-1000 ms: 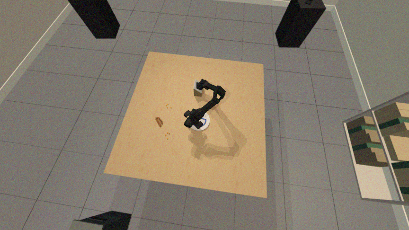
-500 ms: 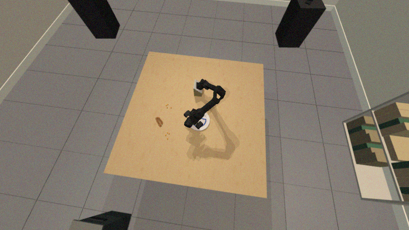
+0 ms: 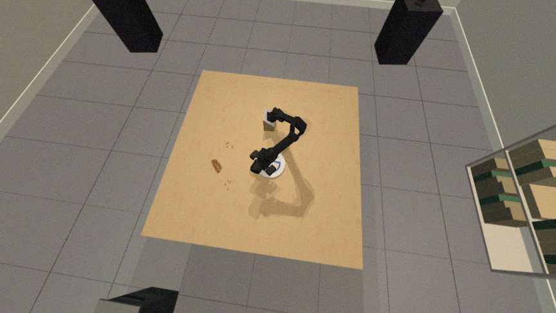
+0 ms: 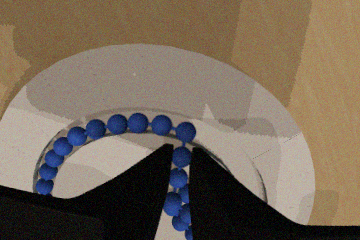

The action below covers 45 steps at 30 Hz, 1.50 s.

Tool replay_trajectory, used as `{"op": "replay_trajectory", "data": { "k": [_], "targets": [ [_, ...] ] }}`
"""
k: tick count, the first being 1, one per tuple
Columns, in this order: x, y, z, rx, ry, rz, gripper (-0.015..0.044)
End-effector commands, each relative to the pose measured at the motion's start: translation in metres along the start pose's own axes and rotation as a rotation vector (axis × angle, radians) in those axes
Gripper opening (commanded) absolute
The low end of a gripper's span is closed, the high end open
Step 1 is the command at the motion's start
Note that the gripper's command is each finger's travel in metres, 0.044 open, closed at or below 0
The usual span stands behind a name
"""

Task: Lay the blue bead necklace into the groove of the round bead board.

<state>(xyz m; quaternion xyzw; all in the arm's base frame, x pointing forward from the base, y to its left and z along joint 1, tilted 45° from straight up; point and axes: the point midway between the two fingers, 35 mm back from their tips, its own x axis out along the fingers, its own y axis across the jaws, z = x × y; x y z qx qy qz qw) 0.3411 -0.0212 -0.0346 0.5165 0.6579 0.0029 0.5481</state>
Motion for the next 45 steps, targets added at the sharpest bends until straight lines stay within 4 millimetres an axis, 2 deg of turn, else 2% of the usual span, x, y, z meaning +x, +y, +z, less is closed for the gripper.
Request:
{"op": "replay_trajectory", "data": {
  "k": [1, 13, 19, 24, 32, 45],
  "targets": [
    [0.000, 0.000, 0.000, -0.001, -0.001, 0.000, 0.0000],
    [-0.006, -0.001, -0.001, 0.005, 0.003, 0.002, 0.0000],
    [-0.006, -0.012, 0.008, 0.005, 0.002, 0.001, 0.0000],
    [-0.006, -0.012, 0.008, 0.005, 0.002, 0.001, 0.0000],
    [0.002, -0.012, 0.008, 0.005, 0.002, 0.002, 0.0000],
    [-0.002, -0.012, 0.009, 0.002, 0.000, 0.003, 0.0341]
  ]
}}
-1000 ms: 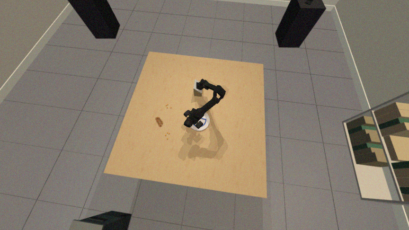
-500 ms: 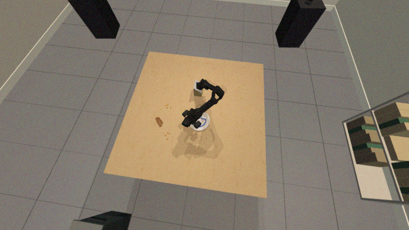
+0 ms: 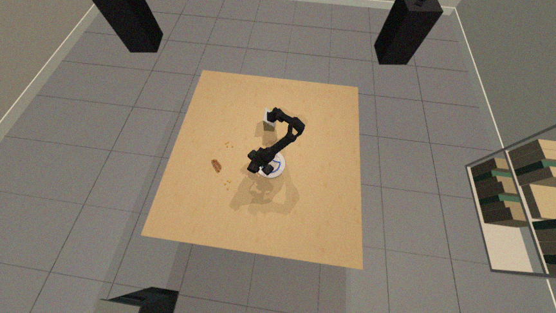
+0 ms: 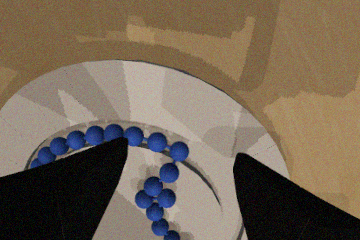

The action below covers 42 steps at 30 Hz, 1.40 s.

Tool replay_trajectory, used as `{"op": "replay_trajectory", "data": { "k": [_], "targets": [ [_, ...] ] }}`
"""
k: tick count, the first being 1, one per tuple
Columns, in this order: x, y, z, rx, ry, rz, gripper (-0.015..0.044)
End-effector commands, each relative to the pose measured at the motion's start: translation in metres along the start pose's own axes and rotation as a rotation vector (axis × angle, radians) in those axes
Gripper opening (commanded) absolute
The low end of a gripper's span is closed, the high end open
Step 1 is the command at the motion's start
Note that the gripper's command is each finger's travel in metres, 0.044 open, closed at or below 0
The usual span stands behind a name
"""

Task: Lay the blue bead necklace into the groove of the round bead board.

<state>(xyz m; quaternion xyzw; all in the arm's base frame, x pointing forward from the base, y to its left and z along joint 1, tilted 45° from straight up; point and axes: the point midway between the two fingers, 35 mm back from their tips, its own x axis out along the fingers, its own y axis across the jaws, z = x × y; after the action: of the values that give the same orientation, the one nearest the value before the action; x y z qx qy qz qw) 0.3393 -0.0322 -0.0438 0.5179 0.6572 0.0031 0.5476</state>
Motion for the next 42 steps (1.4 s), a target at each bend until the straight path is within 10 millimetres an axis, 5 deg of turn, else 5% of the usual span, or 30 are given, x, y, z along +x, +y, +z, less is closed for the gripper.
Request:
{"op": "replay_trajectory", "data": {
  "k": [1, 4, 30, 42],
  "targets": [
    [-0.002, 0.000, 0.000, 0.001, 0.000, 0.000, 0.0367],
    [-0.001, 0.000, -0.001, 0.004, 0.004, -0.001, 0.0440],
    [-0.005, 0.000, -0.001, 0.003, 0.002, -0.001, 0.0440],
    [-0.028, 0.044, -0.066, 0.583, 0.003, -0.003, 0.0125]
  ]
}}
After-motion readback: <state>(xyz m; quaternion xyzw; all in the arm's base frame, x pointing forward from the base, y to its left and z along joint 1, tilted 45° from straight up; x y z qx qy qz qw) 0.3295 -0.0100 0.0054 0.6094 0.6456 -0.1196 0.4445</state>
